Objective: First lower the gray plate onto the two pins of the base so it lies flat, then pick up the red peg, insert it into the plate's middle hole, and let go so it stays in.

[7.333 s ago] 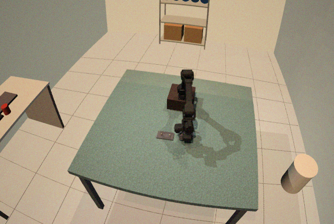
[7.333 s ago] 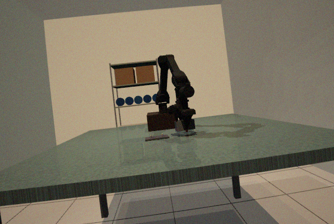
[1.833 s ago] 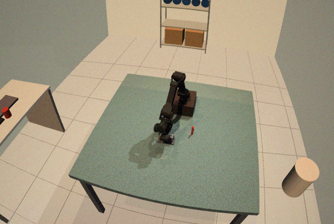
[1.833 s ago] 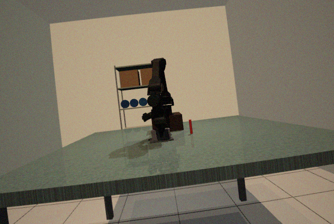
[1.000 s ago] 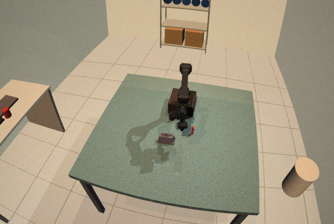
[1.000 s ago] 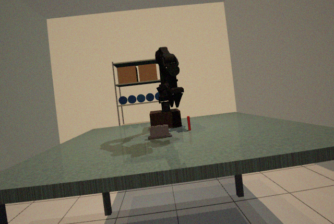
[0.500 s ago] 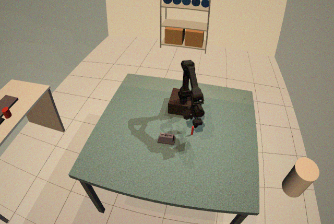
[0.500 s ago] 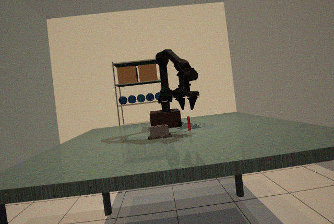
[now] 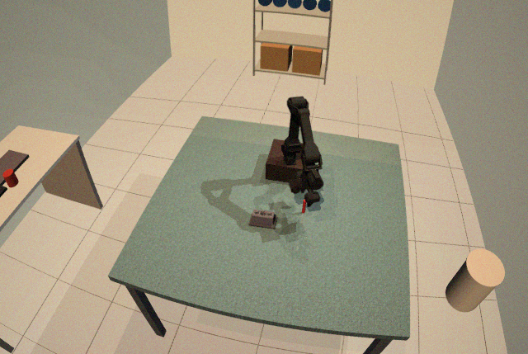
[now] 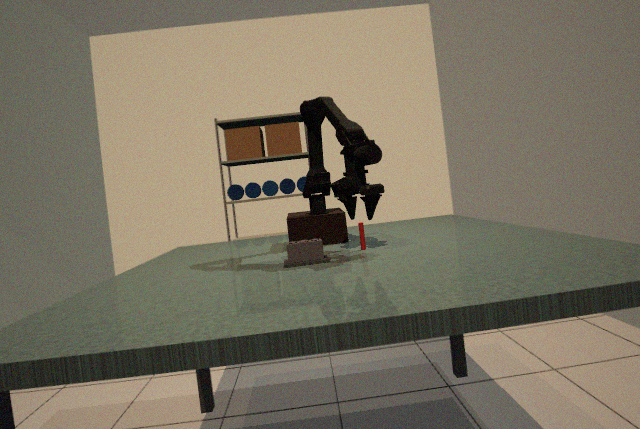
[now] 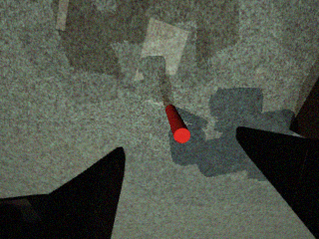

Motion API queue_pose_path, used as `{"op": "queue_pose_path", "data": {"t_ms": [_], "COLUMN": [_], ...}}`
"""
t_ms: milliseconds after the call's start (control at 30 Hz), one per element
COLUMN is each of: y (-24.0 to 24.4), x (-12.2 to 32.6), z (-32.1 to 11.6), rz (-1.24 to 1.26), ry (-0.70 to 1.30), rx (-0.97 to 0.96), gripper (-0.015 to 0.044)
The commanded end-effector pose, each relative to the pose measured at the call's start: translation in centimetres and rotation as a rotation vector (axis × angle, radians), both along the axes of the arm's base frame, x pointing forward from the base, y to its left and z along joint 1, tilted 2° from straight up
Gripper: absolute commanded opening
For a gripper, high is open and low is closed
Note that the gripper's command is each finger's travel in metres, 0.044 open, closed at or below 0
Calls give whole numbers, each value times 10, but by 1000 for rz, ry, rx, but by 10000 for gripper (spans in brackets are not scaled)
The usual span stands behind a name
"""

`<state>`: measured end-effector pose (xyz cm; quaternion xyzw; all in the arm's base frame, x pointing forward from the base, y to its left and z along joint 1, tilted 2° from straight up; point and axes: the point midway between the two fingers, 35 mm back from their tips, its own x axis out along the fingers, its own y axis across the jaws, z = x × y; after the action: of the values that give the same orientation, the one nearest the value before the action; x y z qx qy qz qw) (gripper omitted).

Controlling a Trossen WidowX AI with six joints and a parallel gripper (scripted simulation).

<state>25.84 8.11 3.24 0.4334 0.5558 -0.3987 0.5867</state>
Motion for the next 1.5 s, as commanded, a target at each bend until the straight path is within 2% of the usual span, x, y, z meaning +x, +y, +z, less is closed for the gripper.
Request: {"op": "queue_pose_path", "data": {"t_ms": [0,933,1433,1467], "y": [0,-1,-1,-1], "x": [0,0,0,0], "z": [-7,-49,-49,-49], "rz": [-4,-4,-4,-4], "ry": [3,4,4,4], "rx": [-3,-3,-3,-3], "gripper": [440,440,46,40]}}
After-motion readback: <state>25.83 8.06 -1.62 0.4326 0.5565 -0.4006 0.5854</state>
